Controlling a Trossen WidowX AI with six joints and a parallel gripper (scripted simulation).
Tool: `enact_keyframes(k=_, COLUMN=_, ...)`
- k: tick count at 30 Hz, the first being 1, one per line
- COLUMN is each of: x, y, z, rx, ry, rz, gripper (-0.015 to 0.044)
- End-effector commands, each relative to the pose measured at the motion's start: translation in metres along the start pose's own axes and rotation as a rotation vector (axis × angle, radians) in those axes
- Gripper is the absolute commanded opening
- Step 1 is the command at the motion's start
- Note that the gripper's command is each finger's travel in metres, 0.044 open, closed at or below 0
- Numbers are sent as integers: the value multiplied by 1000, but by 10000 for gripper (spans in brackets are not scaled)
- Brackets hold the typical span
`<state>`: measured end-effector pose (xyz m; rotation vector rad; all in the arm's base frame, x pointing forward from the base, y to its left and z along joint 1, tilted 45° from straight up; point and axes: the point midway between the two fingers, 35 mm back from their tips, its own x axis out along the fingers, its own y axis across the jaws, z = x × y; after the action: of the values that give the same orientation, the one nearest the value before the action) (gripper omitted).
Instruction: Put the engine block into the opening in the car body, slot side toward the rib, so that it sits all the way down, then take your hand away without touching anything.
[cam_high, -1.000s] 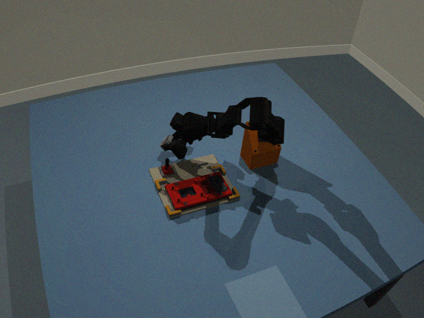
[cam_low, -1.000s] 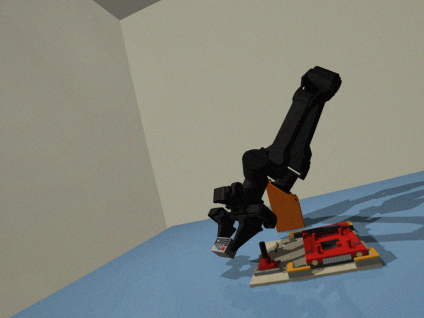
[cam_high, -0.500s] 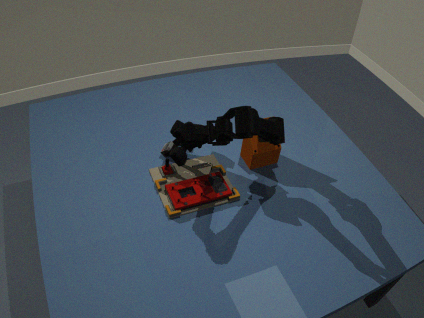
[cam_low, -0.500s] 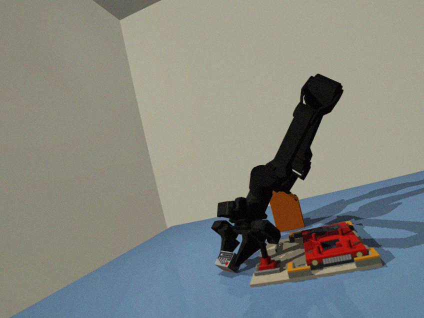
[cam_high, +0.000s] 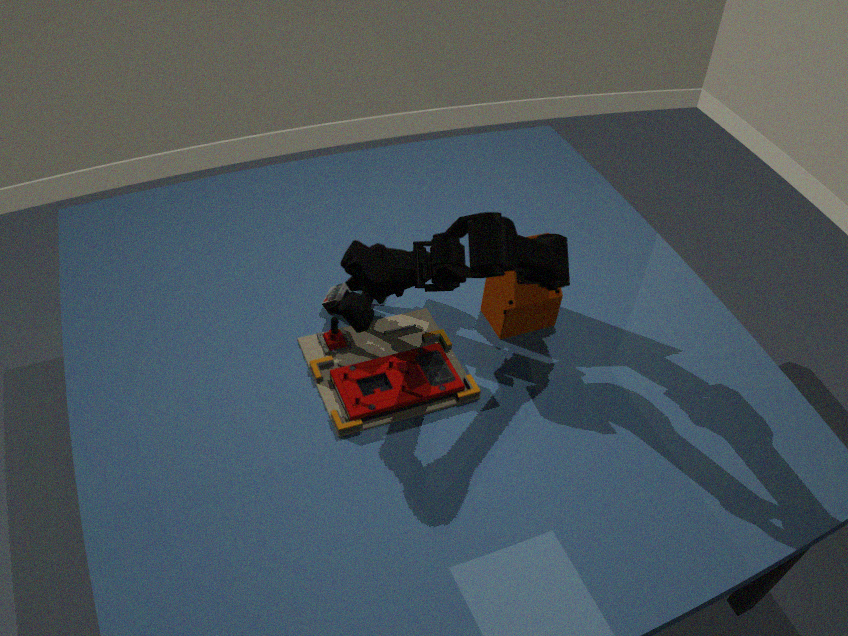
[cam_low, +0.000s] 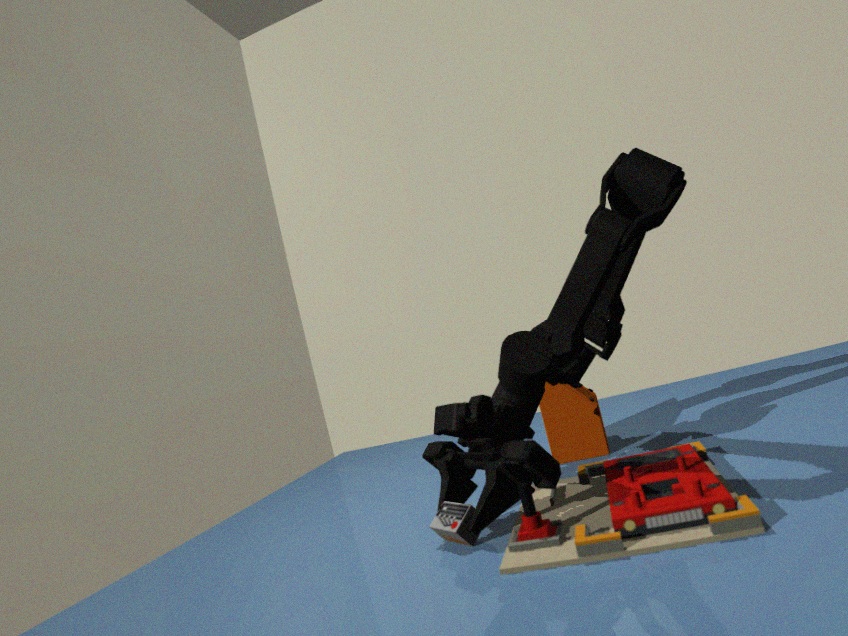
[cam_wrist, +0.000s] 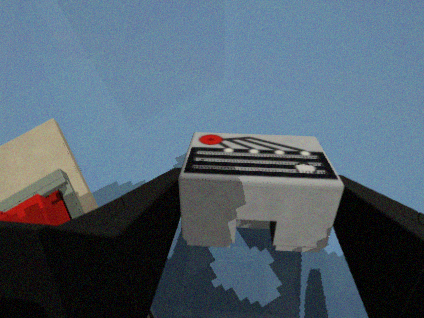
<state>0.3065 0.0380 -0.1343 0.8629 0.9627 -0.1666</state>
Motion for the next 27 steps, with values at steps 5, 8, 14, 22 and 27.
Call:
enact_keyframes(k=5, x=0, y=0, z=0, rx=0, ry=-1, rz=1, gripper=440)
enact_keyframes(k=8, x=0, y=0, z=0, rx=0, ry=-1, rz=1, gripper=440)
enact_keyframes(k=14, x=-19, y=0, z=3, rx=1, ry=7, rz=1, gripper=440)
enact_keyframes(k=22, x=-45, y=0, z=5, rx=1, ry=8, rz=1, gripper=440)
enact_keyframes(k=27, x=-40, y=1, z=8, rx=4, ry=-2, rz=3, gripper=440)
